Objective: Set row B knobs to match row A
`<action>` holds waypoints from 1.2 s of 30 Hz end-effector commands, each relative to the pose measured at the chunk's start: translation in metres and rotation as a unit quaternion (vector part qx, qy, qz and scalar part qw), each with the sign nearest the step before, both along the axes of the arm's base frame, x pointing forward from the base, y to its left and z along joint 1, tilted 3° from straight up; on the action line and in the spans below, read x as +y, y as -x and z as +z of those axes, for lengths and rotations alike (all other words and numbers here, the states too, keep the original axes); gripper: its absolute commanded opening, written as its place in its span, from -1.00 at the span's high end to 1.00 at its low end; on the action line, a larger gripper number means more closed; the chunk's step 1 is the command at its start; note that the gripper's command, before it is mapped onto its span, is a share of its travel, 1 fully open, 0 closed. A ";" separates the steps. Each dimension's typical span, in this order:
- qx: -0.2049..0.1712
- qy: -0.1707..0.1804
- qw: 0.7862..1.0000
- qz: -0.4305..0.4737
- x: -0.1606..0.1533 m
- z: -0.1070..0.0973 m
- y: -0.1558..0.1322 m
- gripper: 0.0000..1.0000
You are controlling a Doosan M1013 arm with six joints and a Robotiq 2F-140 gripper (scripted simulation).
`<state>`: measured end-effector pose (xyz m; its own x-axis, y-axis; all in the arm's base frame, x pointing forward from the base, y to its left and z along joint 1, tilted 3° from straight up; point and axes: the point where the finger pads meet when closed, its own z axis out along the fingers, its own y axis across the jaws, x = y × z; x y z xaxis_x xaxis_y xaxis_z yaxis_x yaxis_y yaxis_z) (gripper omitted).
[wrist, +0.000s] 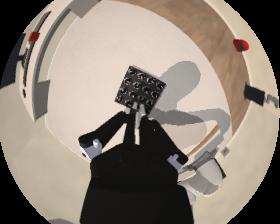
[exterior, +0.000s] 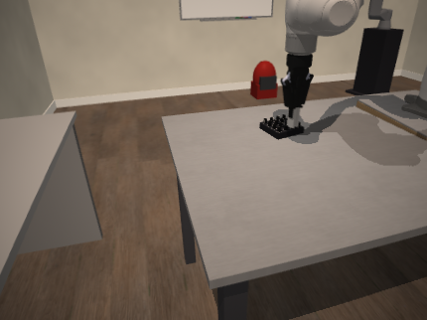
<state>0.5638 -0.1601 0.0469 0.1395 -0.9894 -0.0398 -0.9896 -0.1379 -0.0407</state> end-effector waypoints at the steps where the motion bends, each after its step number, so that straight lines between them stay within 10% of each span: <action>1: 0.001 0.000 1.000 -0.019 0.000 0.000 0.000 0.90; 36: 0.004 -0.002 0.997 -0.079 0.000 0.000 0.000 0.90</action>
